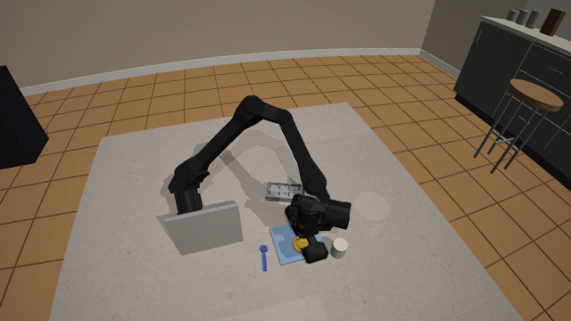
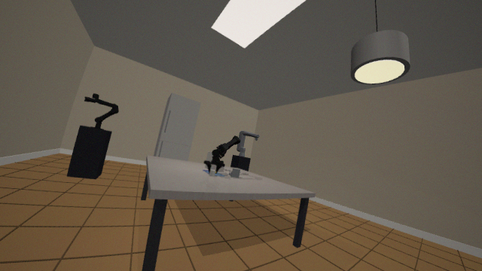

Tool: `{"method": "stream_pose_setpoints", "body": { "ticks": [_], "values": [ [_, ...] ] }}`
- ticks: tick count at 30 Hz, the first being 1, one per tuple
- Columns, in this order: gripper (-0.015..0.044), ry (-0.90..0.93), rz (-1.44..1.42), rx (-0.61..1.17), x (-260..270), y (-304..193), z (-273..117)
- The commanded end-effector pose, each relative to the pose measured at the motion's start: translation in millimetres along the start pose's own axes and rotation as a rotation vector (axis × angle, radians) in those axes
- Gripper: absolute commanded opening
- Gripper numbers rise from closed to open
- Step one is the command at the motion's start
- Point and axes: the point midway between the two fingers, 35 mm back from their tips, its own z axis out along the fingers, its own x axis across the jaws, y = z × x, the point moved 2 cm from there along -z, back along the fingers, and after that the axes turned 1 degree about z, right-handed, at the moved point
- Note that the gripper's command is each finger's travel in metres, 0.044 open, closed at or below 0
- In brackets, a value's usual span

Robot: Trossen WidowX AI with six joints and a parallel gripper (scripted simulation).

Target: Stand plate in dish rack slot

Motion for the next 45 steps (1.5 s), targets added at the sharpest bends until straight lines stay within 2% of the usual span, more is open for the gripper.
{"method": "stream_pose_setpoints", "body": {
  "ticks": [1, 6, 9, 16, 17, 27, 45],
  "values": [
    [0.0306, 0.004, 0.006, -0.002, 0.3, -0.2, 0.6],
    [0.0273, 0.004, 0.006, -0.002, 0.3, -0.2, 0.6],
    [0.0194, 0.002, 0.006, -0.002, -0.3, 0.9, -3.1],
    [0.0011, -0.008, 0.010, -0.006, -5.2, 9.1, -43.6],
    [0.0000, -0.009, 0.010, -0.006, -5.7, 9.8, -49.6],
    [0.0000, -0.012, 0.010, -0.004, -8.8, 12.5, -105.9],
    [0.0000, -0.004, 0.007, -0.001, -9.6, 12.6, -173.3]
  ]
}}
